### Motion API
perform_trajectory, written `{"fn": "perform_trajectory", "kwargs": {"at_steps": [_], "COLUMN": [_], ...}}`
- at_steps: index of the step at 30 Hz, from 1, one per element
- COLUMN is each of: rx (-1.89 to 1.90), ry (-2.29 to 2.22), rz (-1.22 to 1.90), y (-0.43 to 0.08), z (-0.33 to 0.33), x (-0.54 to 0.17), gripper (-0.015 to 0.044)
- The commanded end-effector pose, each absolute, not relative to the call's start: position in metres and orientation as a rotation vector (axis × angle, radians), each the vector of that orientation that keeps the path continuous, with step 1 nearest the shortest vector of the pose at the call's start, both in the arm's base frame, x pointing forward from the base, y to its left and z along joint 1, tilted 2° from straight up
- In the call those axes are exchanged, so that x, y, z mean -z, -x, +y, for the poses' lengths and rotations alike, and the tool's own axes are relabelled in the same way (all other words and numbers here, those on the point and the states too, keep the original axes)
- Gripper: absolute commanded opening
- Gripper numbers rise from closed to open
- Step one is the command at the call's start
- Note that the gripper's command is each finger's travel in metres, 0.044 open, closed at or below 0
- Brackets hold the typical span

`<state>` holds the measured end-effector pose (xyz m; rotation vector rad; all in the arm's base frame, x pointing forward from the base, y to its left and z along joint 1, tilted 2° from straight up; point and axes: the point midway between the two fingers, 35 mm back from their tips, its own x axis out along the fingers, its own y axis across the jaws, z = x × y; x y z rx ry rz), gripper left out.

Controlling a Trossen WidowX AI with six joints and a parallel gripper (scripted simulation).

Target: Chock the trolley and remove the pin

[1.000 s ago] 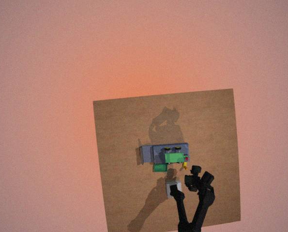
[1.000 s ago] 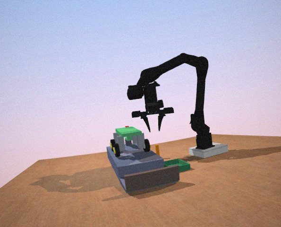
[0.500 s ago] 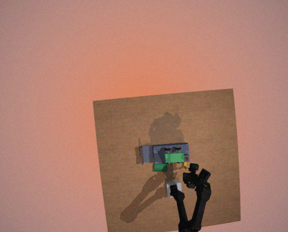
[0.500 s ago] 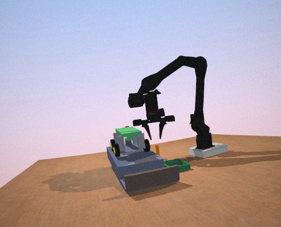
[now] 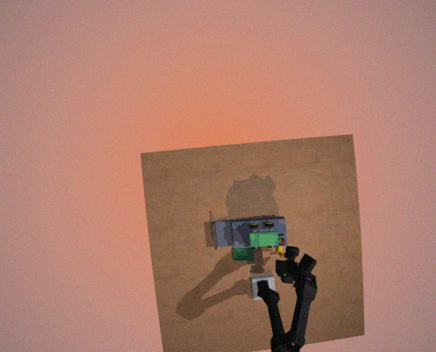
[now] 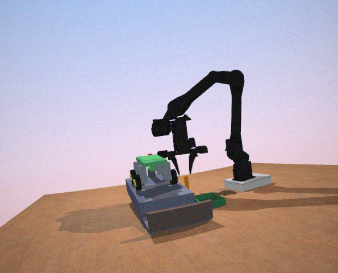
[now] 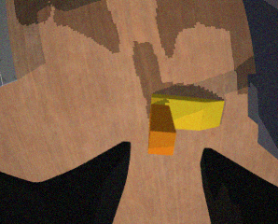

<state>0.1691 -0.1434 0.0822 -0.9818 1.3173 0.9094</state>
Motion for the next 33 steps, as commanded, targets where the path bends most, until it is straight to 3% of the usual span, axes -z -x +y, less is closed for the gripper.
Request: {"fn": "perform_trajectory", "kwargs": {"at_steps": [1, 33], "rx": [-0.924, -0.924], "ry": [0.967, 0.967], "rz": [1.317, 1.317], "y": [-0.169, -0.170], "z": [-0.141, -0.141], "x": [-0.072, -0.041], "gripper": [0.0190, 0.0190]}}
